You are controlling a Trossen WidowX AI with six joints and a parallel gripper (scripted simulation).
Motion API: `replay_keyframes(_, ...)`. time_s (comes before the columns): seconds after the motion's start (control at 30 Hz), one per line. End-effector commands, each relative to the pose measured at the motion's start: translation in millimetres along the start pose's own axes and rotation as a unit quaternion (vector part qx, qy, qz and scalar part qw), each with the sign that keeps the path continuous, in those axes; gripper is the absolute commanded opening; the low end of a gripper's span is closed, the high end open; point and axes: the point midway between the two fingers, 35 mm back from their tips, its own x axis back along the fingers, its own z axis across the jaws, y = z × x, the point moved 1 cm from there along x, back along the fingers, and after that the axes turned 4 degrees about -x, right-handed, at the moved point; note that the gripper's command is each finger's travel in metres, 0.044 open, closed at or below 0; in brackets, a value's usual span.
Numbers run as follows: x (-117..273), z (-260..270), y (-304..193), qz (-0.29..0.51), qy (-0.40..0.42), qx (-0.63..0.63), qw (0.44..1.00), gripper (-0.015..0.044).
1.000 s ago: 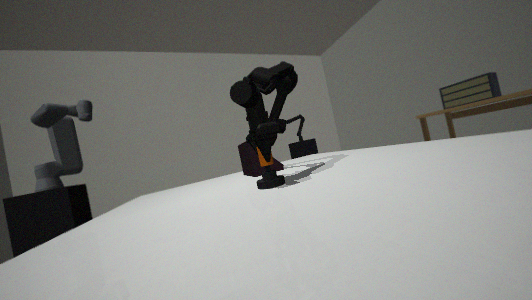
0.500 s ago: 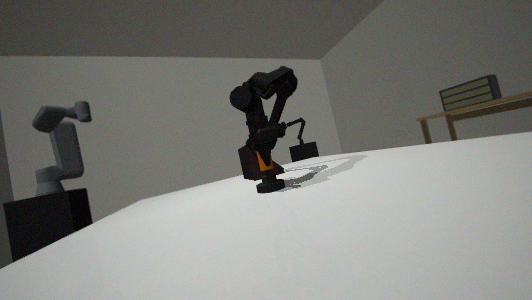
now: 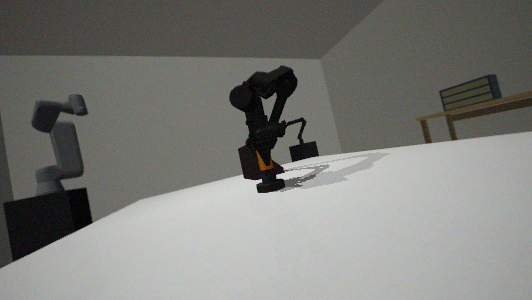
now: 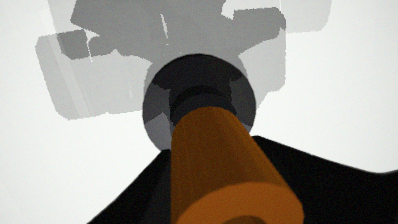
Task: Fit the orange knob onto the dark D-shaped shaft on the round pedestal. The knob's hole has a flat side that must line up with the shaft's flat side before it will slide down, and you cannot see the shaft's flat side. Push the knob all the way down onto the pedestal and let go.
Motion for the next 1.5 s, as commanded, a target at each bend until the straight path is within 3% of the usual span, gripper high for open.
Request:
replay_keyframes(0.0,3.8,-2.1,0.2,0.0,-0.001,0.0,1.0,0.0)
replay_keyframes(0.3,4.0,-2.5,0.2,0.0,-0.001,0.105,0.994,0.0)
replay_keyframes(1.27,4.4,-1.9,-0.7,0.0,-0.001,0.105,0.994,0.0)
replay_keyframes(1.47,4.8,-2.9,-0.9,0.0,-0.001,0.188,0.982,0.0)
